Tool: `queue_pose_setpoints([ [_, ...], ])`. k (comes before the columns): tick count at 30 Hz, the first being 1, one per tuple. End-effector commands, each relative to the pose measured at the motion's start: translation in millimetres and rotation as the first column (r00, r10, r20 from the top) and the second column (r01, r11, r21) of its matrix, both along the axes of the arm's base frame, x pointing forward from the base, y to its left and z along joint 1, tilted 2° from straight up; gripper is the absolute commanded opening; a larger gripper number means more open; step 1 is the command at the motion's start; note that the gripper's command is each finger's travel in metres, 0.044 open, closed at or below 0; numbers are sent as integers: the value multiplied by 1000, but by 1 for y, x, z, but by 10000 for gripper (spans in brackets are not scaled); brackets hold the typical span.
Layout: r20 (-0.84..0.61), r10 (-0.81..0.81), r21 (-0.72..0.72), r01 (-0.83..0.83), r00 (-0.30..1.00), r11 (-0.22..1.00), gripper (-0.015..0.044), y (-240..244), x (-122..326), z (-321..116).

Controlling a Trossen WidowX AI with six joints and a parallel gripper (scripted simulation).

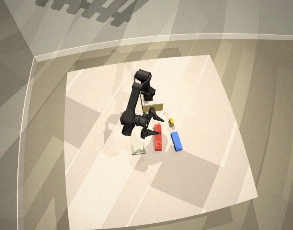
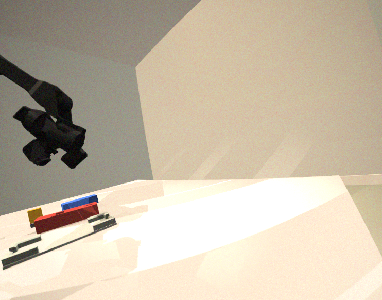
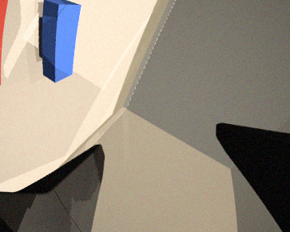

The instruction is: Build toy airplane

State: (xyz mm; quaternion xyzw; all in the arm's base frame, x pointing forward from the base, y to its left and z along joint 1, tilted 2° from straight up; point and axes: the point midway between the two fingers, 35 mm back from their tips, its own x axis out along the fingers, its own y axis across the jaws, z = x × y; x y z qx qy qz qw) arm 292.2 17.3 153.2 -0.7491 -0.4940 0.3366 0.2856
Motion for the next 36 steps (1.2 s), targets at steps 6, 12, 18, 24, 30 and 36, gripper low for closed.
queue_pose_setpoints([
  [6,269,397,-352,-294,877,888,440,25,-21,-30],
  [12,290,944,-850,-412,155,329,440,36,-39,-75],
  [18,-167,761,-971,-30,-627,-238,440,28,-23,-91],
  [24,-290,608,-940,99,-739,-327,440,27,-15,-90],
  [30,-290,608,-940,99,-739,-327,440,27,-15,-90],
  [36,-290,608,-940,99,-739,-327,440,27,-15,-90],
])
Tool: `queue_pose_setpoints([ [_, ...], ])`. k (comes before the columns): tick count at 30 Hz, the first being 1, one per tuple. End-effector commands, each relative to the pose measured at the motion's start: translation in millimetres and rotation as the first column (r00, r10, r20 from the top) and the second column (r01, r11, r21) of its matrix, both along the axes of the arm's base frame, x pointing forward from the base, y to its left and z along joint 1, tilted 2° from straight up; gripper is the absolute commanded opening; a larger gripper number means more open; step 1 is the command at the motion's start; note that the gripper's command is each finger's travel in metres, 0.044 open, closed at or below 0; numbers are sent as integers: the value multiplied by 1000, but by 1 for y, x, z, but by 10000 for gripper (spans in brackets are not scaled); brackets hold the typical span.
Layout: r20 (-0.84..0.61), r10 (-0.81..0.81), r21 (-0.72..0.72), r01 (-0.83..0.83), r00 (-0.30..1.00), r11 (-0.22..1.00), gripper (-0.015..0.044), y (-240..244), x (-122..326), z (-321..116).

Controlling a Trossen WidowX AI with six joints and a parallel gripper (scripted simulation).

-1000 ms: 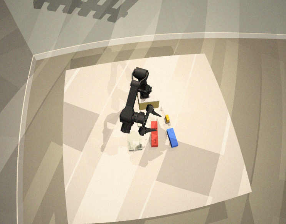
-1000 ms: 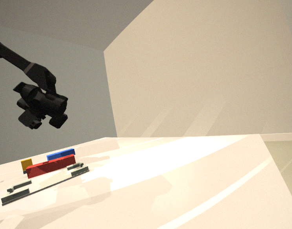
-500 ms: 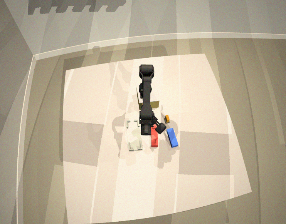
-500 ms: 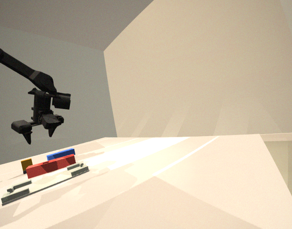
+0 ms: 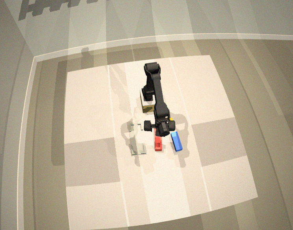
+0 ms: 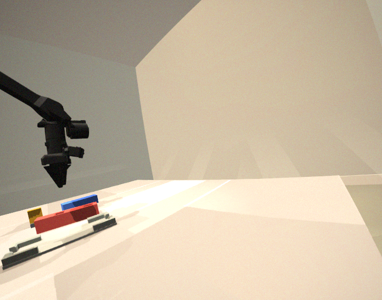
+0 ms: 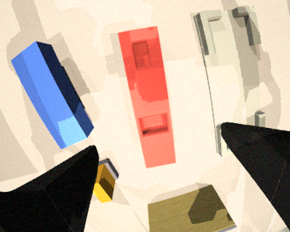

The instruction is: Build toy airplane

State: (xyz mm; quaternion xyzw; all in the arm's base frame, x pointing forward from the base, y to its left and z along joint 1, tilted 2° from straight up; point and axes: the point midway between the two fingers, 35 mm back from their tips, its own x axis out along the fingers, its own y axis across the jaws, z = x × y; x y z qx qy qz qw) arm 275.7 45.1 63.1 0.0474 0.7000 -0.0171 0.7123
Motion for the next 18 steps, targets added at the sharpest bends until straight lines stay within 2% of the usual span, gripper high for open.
queue_pose_setpoints([
  [1,11,23,-14,-23,1000,1000,440,-1,1,0],
  [6,11,23,-14,-23,1000,1000,440,1,3,-50],
  [18,11,23,-14,-23,1000,1000,440,1,3,-68],
])
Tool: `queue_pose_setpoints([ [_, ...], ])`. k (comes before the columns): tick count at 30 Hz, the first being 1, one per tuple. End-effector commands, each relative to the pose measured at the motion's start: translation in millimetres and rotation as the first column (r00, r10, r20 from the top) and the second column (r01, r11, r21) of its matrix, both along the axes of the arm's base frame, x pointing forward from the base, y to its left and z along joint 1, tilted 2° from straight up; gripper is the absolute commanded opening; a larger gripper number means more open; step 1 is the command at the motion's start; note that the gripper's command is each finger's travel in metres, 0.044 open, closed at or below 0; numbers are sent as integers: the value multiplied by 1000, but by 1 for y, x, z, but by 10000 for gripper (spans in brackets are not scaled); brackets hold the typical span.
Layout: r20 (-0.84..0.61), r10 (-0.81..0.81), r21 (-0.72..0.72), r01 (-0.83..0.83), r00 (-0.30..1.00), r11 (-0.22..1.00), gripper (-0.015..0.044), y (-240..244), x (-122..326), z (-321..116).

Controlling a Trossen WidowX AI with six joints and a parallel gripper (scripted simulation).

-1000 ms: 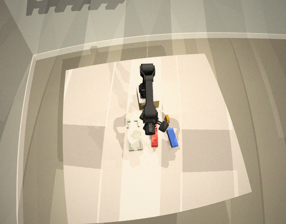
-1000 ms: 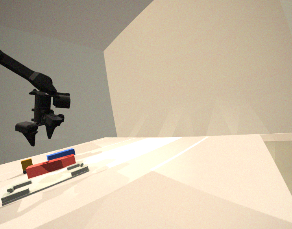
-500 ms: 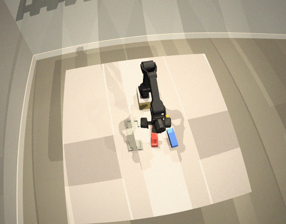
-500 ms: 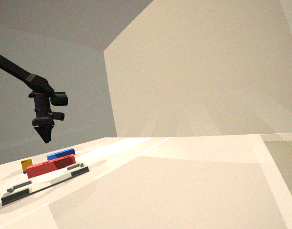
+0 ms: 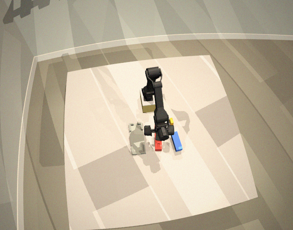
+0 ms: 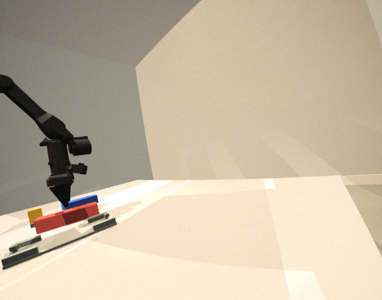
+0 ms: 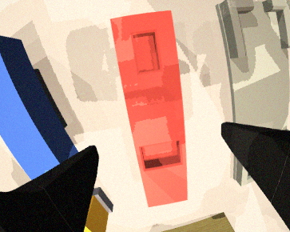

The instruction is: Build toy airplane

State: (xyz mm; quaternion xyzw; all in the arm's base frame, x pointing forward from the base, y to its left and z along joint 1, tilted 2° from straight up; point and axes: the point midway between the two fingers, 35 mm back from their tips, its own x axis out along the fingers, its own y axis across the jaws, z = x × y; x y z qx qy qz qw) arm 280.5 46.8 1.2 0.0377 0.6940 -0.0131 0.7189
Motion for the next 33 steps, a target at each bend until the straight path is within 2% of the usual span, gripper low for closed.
queue_pose_setpoints([
  [1,-7,4,-5,-4,1000,1000,440,-1,-2,-6],
  [33,-7,4,-5,-4,1000,1000,440,1,-1,-55],
])
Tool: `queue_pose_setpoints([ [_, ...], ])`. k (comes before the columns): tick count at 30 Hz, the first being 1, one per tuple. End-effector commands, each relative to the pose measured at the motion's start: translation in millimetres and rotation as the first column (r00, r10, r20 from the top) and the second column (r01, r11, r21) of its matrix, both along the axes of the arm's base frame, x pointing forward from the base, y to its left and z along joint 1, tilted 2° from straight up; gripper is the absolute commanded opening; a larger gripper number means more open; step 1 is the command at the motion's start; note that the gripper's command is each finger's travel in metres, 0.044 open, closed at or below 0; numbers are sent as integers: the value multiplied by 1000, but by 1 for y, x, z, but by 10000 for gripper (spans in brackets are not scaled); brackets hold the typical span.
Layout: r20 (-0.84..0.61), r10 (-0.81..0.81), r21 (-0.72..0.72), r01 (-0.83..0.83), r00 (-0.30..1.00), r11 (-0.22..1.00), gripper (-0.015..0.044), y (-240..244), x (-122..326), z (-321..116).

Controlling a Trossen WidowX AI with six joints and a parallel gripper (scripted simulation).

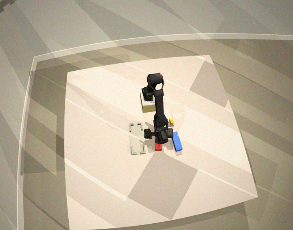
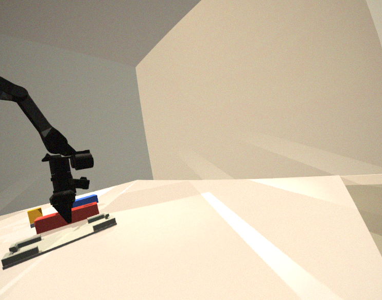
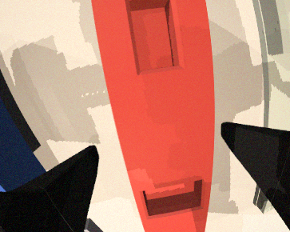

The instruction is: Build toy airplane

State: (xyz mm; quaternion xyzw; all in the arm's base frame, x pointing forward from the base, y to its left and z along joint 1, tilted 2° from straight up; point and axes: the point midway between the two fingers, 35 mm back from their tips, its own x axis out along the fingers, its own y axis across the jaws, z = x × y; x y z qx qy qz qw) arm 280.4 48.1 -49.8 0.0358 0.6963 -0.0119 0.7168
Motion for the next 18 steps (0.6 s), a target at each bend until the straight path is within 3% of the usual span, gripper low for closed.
queue_pose_setpoints([
  [1,-1,-1,-4,1,1000,1000,440,-1,-1,-5],
  [10,-1,-1,-4,1,1000,1000,204,-1,-1,-5],
  [18,-1,-1,-4,1,1000,1000,131,-1,-1,-5],
])
